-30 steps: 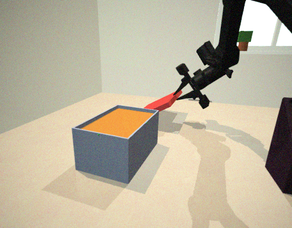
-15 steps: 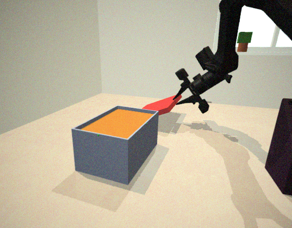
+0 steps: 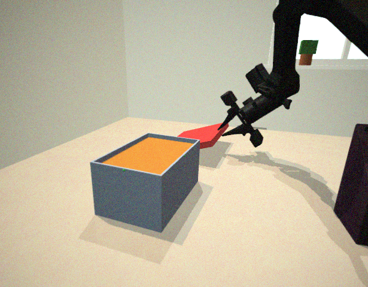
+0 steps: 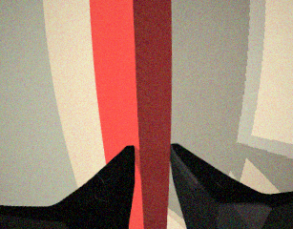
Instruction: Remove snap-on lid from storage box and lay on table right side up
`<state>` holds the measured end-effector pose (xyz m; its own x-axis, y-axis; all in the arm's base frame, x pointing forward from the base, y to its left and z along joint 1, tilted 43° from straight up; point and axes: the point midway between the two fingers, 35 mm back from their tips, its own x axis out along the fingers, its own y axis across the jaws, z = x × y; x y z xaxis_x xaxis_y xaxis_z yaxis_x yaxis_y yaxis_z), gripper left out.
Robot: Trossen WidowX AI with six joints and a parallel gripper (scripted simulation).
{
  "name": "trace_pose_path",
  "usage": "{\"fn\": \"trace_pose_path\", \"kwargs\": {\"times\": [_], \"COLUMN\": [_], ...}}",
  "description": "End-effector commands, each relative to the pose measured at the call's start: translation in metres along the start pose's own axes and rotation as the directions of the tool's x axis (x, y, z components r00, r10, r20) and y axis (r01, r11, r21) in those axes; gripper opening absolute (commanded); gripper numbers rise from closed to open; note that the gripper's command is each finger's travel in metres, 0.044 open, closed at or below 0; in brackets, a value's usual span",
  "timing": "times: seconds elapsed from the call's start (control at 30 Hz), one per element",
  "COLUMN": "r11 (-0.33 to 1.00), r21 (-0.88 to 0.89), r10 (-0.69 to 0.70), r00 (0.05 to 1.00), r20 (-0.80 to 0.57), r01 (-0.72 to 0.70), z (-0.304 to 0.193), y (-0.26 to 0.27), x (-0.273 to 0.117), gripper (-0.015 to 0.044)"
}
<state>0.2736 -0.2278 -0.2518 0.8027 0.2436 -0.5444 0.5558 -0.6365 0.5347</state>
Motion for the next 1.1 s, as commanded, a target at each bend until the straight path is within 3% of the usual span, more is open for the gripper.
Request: {"fn": "trace_pose_path", "kwargs": {"times": [0.0, 0.33, 0.4, 0.6, 1.07], "r11": [1.000, 1.000, 1.000, 1.000, 1.000], "r21": [0.004, 0.004, 0.004, 0.004, 0.004], "r10": [-0.010, -0.010, -0.010, -0.010, -0.012], "r00": [1.000, 1.000, 1.000, 1.000, 1.000], "r20": [0.001, 0.001, 0.001, 0.002, 0.004], "r01": [0.010, 0.010, 0.010, 0.010, 0.012], "z": [-0.001, 0.000, 0.000, 0.000, 0.000], "y": [-0.006, 0.001, 0.001, -0.007, -0.025], "x": [0.004, 0.000, 0.000, -0.008, -0.030], "gripper": [0.0000, 0.0263, 0.0275, 0.0433, 0.0440]}}
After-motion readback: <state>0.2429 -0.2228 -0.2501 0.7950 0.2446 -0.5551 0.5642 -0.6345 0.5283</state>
